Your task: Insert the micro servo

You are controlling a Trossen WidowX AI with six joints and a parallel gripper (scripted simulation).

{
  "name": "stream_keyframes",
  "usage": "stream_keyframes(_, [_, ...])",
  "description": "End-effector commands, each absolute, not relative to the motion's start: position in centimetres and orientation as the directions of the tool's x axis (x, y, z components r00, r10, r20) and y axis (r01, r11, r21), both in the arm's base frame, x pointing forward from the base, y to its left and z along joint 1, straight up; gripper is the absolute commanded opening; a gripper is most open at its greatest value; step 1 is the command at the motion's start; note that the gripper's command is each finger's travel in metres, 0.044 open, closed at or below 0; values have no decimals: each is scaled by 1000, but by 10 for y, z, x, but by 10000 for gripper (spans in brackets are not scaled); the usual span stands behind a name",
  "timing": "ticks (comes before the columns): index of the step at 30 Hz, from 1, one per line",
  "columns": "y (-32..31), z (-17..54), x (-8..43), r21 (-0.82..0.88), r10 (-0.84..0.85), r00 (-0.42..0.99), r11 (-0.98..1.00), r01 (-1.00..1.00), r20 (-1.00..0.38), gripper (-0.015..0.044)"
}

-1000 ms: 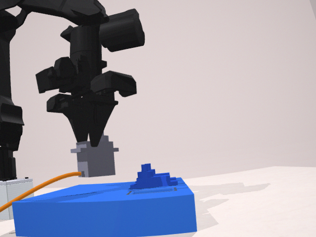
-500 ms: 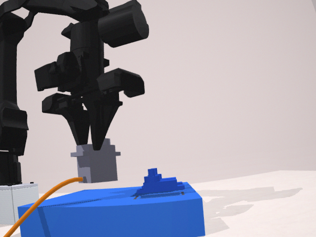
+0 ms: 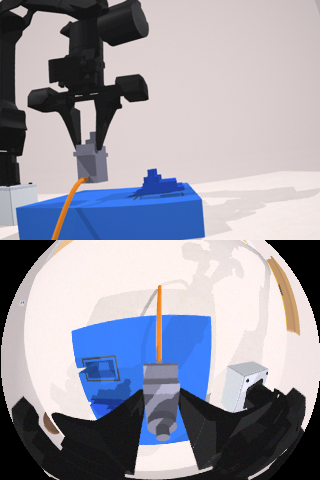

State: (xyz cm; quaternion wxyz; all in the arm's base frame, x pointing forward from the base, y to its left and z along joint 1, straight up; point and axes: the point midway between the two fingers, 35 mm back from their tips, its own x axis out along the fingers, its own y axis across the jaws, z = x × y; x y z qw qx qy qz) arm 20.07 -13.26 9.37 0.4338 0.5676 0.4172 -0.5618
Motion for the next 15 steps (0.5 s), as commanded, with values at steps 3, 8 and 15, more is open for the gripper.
stream_keyframes(3, [-134, 96, 203, 30, -18, 28, -70, 997, -999, 0])
stream_keyframes(8, [-134, 96, 203, 26, -18, 28, 104, 994, -999, 0])
stream_keyframes(15, [-134, 96, 203, 20, -18, 28, 341, 940, -999, 0])
